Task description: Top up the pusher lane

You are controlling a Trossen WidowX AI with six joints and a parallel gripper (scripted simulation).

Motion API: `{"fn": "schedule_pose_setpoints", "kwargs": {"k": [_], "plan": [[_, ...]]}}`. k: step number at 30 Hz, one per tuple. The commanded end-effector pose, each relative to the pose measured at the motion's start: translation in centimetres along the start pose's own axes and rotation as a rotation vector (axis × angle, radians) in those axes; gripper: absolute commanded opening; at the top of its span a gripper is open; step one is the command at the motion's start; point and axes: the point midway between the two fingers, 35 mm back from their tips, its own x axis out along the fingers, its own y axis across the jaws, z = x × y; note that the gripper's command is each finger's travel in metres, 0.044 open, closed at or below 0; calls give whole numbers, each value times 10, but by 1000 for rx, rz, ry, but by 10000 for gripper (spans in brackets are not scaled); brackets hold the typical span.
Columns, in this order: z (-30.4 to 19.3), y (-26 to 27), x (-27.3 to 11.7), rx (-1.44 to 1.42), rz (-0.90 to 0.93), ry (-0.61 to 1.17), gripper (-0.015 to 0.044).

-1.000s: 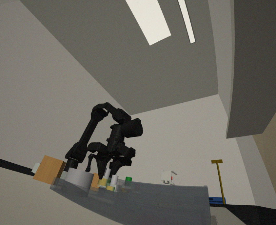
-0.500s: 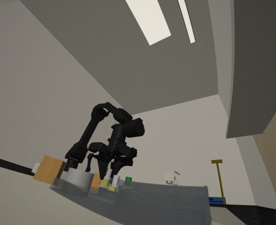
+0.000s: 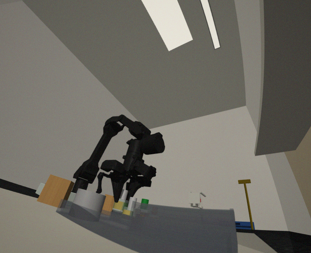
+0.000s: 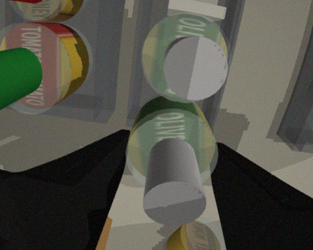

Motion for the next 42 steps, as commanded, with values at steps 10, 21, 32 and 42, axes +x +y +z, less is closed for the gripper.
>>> {"fn": "schedule_pose_setpoints", "kwargs": {"k": [10, 21, 32, 42], "plan": [[15, -1, -5, 4, -3, -31, 0], [19, -1, -7, 4, -3, -31, 0], [24, -1, -9, 4, -3, -31, 0], [27, 0, -10, 4, -3, -32, 0]]}}
